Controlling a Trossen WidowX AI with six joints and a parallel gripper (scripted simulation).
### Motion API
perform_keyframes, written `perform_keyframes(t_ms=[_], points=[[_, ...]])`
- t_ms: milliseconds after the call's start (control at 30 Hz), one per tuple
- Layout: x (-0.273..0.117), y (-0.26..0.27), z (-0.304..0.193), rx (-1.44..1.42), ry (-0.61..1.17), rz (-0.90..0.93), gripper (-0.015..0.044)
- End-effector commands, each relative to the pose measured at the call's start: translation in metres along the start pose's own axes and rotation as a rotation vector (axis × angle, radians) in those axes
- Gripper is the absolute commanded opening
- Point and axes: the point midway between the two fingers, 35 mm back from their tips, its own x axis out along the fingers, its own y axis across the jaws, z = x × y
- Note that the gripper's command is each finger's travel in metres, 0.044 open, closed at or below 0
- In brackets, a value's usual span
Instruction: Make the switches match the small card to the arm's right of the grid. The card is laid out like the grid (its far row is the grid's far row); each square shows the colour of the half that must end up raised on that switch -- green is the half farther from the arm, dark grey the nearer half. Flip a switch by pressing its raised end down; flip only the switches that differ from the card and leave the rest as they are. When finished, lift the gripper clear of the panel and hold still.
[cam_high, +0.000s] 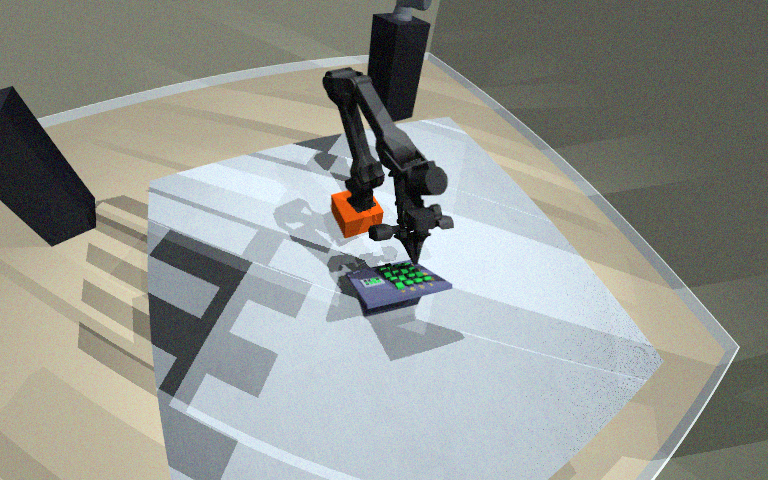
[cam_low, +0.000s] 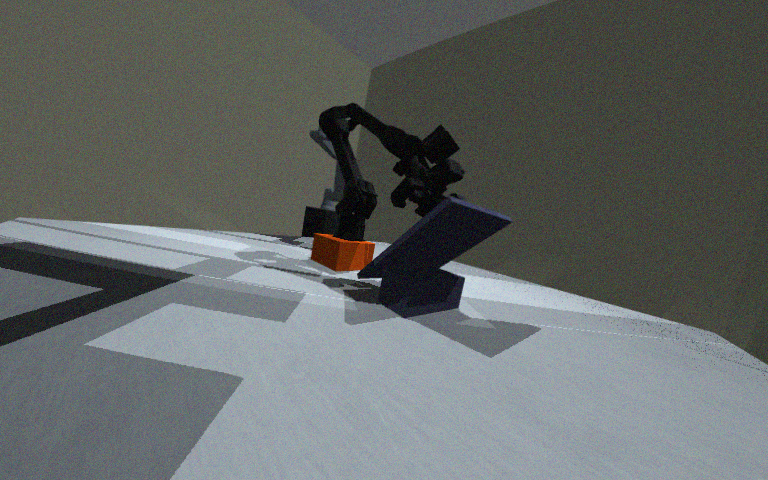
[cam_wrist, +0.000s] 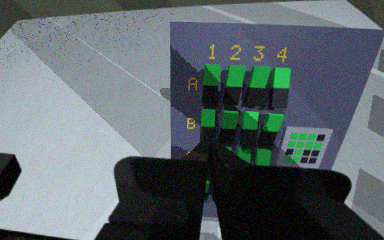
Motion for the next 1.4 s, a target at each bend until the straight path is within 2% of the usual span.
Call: perform_keyframes(t_ms=[0,1367], points=[[0.0055,0.0004,0.0,-0.004,-0.001,0.003,0.0],[0.0136,0.0004,-0.0002,-0.004,-0.001,0.003,0.0]])
